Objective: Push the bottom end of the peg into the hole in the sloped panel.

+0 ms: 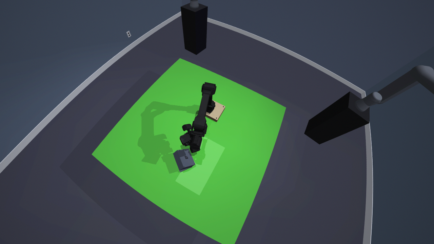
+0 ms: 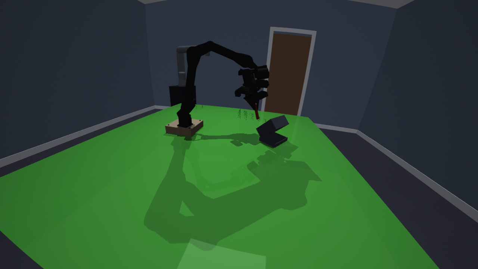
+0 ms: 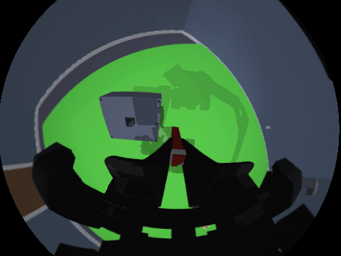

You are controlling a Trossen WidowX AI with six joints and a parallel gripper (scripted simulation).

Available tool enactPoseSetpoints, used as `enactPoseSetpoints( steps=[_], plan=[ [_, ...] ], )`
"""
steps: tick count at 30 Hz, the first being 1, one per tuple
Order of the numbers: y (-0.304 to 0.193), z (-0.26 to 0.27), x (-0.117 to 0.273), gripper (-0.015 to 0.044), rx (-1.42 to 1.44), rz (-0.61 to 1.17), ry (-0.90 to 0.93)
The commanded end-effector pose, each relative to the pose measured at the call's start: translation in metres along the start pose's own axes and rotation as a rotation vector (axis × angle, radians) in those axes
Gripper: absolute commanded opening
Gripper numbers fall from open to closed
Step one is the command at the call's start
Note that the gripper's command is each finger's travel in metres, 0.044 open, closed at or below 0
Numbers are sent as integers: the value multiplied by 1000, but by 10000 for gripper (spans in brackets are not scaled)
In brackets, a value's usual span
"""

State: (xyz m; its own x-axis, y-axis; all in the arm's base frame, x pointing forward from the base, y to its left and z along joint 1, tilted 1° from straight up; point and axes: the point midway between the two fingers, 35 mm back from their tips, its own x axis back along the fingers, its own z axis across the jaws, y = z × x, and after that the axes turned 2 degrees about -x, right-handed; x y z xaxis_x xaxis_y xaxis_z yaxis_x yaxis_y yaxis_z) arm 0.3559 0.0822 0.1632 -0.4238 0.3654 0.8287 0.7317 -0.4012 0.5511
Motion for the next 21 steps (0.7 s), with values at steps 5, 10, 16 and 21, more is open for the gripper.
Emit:
enactPoseSetpoints(
  steps=[5,10,16,21],
  plan=[
    [-4,11,6,0,-6,-32,13],
    [-6,17,11,0,-10,-50,22],
    [-9,24,16,0,-15,-72,35],
    [-12,30,21,0,-19,-89,46]
  ],
)
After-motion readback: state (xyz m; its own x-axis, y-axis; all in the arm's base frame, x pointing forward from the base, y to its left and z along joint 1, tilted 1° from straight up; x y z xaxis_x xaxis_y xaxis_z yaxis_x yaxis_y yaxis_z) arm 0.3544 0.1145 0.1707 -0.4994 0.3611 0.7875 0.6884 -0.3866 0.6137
